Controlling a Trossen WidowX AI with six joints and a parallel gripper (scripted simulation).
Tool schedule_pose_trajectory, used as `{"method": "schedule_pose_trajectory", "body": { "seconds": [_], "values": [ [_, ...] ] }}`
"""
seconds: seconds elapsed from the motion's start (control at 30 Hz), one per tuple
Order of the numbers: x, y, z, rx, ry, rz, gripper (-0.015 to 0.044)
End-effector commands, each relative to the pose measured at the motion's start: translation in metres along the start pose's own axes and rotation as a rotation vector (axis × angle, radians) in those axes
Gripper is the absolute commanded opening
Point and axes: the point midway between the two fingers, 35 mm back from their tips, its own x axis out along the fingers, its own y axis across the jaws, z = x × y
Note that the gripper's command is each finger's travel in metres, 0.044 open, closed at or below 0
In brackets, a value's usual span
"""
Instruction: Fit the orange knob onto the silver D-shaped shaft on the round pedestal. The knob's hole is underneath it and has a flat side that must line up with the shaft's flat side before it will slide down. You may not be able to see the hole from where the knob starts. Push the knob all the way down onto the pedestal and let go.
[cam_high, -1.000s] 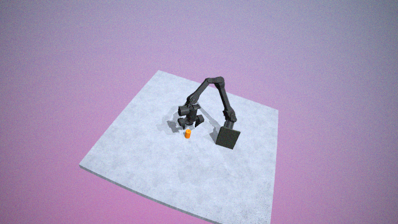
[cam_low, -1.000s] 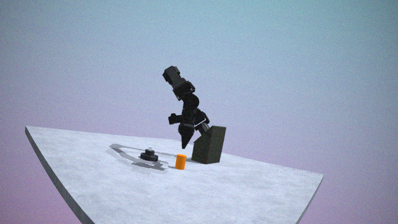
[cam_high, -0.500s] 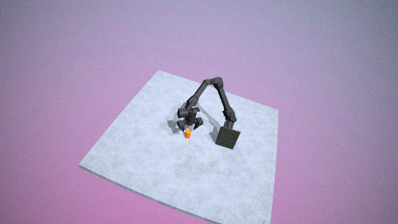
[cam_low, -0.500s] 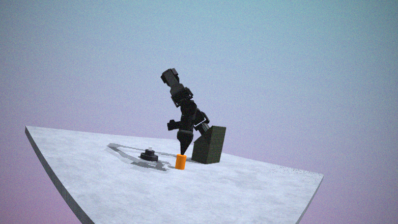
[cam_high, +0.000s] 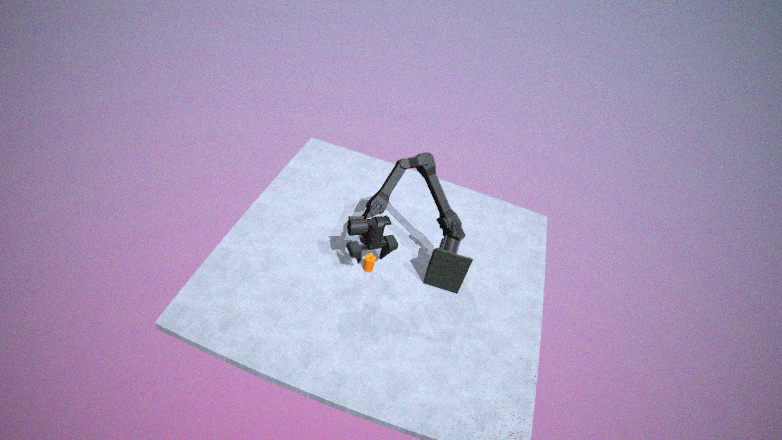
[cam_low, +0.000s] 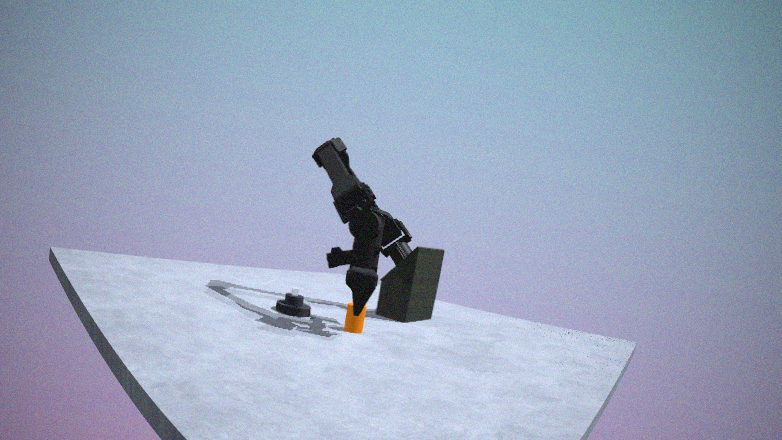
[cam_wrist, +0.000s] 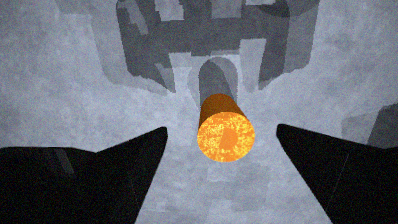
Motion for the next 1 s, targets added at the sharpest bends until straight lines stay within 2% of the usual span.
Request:
{"method": "schedule_pose_trajectory", "body": {
  "seconds": [0.0,0.67,0.97],
  "values": [
    [0.007,-0.001,0.000,-0.007,-0.005,-0.001,0.0440],
    [0.037,-0.003,0.001,-0.004,-0.010,-0.003,0.0440],
    [0.037,-0.003,0.001,-0.004,-0.010,-0.003,0.0204]
  ]
}}
